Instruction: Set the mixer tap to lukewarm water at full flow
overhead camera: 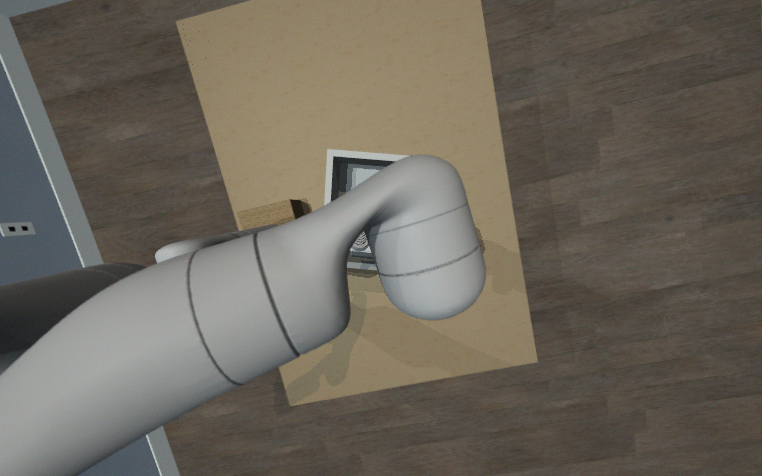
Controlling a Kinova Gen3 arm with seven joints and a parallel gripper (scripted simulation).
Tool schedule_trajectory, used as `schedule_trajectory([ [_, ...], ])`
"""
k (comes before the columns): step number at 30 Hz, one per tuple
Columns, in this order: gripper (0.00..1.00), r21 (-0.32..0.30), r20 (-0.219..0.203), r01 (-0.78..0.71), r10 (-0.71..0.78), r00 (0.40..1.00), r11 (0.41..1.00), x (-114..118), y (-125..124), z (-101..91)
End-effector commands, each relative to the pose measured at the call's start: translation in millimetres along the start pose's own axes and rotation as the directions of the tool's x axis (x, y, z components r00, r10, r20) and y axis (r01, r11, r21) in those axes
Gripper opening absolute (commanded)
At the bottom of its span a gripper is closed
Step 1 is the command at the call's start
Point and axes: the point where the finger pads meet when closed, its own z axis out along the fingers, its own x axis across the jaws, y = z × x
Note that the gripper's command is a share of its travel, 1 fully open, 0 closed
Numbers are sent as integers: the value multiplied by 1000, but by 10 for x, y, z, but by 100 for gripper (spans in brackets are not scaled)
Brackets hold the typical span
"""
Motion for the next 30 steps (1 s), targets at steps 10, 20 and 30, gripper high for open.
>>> schedule_trajectory([
  [10,100,2,1,0,0,1000,1000,-1,-5,45],
  [20,100,2,1,0,0,1000,1000,-1,-5,46],
  [30,100,2,1,0,0,1000,1000,-1,-5,46],
])
